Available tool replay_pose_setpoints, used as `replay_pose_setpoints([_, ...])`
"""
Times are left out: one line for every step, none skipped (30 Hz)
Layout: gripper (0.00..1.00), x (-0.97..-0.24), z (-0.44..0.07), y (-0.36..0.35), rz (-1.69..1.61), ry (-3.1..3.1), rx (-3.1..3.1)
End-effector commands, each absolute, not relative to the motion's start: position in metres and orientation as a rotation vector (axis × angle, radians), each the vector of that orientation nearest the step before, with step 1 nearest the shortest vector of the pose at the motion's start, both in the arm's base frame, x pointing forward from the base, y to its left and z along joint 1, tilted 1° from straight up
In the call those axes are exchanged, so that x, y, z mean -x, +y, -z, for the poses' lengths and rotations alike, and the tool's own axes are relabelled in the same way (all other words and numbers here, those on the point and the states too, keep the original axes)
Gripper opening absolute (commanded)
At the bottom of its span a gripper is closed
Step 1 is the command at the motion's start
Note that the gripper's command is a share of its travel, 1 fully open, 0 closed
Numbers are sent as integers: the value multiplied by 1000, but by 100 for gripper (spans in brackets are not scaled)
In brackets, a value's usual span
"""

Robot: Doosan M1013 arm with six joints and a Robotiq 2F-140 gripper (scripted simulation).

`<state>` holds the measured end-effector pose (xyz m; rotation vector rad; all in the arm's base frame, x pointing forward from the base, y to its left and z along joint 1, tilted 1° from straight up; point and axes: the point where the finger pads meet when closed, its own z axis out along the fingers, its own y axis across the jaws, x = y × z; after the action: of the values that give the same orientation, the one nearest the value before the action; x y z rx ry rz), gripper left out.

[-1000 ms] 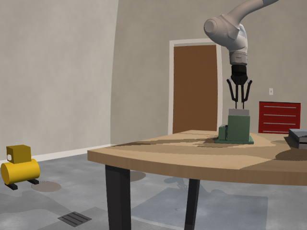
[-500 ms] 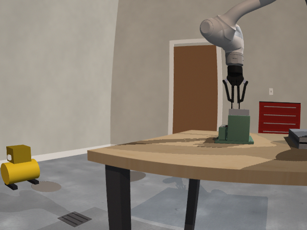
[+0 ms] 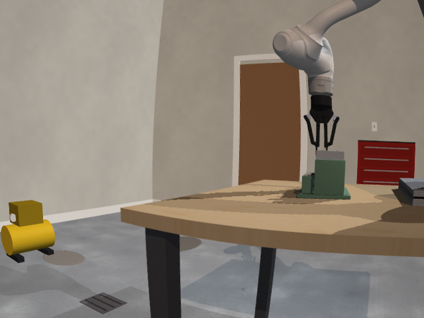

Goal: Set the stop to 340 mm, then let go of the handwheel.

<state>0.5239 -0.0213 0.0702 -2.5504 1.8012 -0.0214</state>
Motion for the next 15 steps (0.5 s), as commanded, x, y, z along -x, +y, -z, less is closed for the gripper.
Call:
replay_pose_setpoints([4,-525,-61,-19,13,1805,2550])
replay_pose_setpoints([4,-525,-58,-19,13,1805,2550])
replay_pose_setpoints([4,-525,-56,-19,13,1805,2550])
replay_pose_setpoints([4,-525,-54,-19,13,1805,2550])
replay_pose_setpoints([4,-524,-51,-20,13,1805,2550])
replay_pose_setpoints([4,-524,-51,-20,13,1805,2550])
replay_pose_setpoints([4,-524,-51,-20,13,1805,2550])
replay_pose_setpoints([4,-524,-48,-20,13,1805,2550])
replay_pose_setpoints([4,-523,-46,-20,13,1805,2550])
replay_pose_setpoints([4,-522,-43,-21,13,1805,2550])
replay_pose_setpoints([4,-520,-41,-21,13,1805,2550])
replay_pose_setpoints([4,-519,-39,-22,13,1805,2550])
replay_pose_setpoints([4,-517,-37,-22,13,1805,2550])
replay_pose_setpoints([4,-515,-35,-23,13,1805,2550])
replay_pose_setpoints([4,-513,-33,-24,13,1805,2550])
